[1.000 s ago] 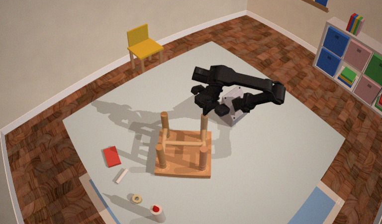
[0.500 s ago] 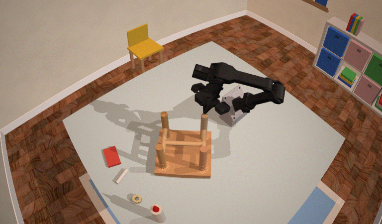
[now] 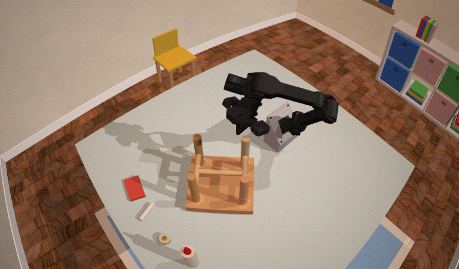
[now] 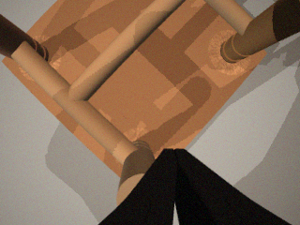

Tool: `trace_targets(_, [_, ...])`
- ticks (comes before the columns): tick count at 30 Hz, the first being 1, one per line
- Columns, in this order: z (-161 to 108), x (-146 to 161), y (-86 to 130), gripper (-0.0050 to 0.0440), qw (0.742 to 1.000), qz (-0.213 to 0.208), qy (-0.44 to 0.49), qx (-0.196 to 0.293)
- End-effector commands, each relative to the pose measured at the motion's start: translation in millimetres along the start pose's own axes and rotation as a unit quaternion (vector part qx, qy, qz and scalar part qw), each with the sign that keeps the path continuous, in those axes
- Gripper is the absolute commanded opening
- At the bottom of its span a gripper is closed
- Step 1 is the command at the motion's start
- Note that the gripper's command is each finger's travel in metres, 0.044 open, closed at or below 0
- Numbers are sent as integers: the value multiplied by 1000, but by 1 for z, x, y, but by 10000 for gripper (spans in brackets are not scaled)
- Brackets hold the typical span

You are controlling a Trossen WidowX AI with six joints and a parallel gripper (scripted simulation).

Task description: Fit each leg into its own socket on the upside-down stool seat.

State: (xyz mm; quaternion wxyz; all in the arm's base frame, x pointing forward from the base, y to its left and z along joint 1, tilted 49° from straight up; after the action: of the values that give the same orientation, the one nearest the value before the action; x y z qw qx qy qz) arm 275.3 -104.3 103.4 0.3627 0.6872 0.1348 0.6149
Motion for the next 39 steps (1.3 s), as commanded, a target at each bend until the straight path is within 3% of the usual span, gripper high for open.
trace_targets(1, [41, 7, -10, 0, 1000, 0, 2, -14])
trace_targets(3, [62, 11, -14, 0, 1000, 1, 2, -24])
trace_targets(5, [62, 11, -14, 0, 1000, 1, 2, -24])
trace_targets(10, [118, 30, -34, 0, 999, 14, 2, -48])
trace_targets(19, [188, 70, -73, 0, 996, 52, 6, -70])
trace_targets(28, [190, 72, -75, 0, 996, 54, 7, -70])
trace_targets(34, [181, 71, -95, 0, 996, 54, 7, -70])
trace_targets(39, [179, 71, -98, 0, 996, 54, 7, -70])
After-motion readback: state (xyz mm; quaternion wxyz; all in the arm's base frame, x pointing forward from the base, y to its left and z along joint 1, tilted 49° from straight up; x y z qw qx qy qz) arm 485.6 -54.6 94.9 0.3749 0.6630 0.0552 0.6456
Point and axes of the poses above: the point midway between the two fingers, 35 mm back from their tips, its own y axis back along the fingers, its own x axis across the jaws, z = x × y, the point moved 1 cm from there along y, back along the fingers, and after that the axes turned 15 degrees about -y, right-handed, at the moved point
